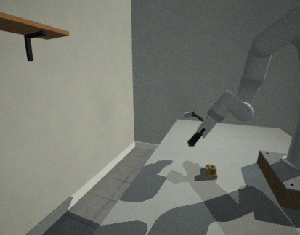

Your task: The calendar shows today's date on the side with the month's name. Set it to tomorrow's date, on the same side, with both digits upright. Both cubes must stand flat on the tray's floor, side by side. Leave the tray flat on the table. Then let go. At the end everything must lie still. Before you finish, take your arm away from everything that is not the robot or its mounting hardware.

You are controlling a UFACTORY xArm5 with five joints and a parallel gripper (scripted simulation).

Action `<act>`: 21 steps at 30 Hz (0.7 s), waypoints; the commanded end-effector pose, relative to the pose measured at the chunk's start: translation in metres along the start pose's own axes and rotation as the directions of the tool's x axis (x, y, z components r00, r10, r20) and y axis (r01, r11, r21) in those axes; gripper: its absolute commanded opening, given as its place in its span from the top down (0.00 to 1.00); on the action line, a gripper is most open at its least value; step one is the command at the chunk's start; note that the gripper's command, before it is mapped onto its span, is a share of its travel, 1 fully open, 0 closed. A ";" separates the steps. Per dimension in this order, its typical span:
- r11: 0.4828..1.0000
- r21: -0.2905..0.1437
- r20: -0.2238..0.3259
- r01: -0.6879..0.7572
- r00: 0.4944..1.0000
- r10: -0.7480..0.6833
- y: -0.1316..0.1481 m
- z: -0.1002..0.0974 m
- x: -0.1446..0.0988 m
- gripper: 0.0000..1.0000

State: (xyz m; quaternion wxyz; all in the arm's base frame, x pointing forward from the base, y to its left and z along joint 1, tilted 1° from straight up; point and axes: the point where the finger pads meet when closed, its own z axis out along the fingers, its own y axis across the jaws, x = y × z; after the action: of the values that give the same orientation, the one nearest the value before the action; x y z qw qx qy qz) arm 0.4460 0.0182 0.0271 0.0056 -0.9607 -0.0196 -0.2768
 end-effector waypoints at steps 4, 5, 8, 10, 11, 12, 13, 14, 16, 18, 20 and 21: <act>1.000 0.000 -0.089 0.000 0.996 0.000 0.000 0.001 -0.001 0.71; 1.000 0.000 -0.104 0.000 0.995 0.000 0.000 0.001 -0.001 0.71; 1.000 0.000 -0.126 0.000 0.992 0.000 0.000 0.000 -0.002 0.71; 1.000 0.000 -0.127 0.000 0.992 0.000 0.000 0.000 -0.002 0.71; 1.000 0.000 -0.131 0.000 0.991 0.000 0.000 0.000 -0.002 0.71; 1.000 0.000 -0.138 0.000 0.990 0.000 0.000 0.000 -0.002 0.71; 1.000 0.000 -0.149 0.000 0.989 0.000 0.000 0.001 -0.002 0.71; 1.000 0.000 -0.165 0.000 0.986 0.000 0.000 0.001 -0.002 0.71; 1.000 0.000 -0.201 0.000 0.980 0.000 0.000 0.001 -0.002 0.71; 1.000 0.000 -0.218 0.000 0.976 0.000 0.000 0.001 -0.003 0.71; 1.000 0.000 -0.234 0.000 0.972 0.000 0.000 0.001 -0.003 0.71; 1.000 0.000 -0.245 0.000 0.970 0.000 0.000 0.001 -0.004 0.71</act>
State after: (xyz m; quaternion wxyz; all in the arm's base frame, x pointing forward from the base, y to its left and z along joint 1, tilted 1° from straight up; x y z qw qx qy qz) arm 0.4426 0.0179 0.0241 0.0075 -0.9294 -0.0188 -0.3685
